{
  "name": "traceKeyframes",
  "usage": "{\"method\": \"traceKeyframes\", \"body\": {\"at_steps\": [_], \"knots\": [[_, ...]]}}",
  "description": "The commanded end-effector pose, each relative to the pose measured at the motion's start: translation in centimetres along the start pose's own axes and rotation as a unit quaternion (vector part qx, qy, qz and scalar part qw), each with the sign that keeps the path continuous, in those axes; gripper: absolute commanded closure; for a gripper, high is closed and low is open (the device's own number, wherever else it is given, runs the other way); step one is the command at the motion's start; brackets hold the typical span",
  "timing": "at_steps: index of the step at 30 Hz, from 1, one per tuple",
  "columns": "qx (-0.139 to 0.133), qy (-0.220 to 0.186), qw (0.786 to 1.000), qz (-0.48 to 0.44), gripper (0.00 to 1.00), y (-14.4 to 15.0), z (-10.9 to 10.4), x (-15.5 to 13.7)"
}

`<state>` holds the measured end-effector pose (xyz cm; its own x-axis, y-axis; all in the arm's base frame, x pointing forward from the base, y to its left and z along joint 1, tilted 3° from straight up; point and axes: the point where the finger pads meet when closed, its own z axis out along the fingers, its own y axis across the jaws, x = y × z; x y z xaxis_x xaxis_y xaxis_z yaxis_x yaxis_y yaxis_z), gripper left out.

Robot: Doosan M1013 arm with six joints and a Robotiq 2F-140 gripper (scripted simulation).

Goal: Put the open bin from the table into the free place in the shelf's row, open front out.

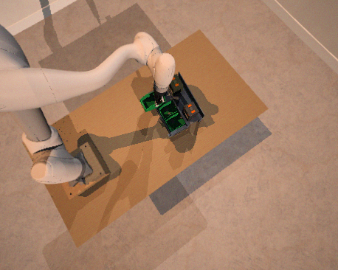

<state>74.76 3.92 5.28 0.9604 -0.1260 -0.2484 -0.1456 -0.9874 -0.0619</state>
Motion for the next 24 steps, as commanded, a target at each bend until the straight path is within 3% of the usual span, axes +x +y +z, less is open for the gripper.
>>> {"method": "traceKeyframes", "body": {"at_steps": [1,24], "knots": [[0.000,0.000,1.000,0.000,1.00,0.00,0.02,0.01],[0.000,0.000,1.000,0.000,1.00,0.00,0.65,0.17]]}}
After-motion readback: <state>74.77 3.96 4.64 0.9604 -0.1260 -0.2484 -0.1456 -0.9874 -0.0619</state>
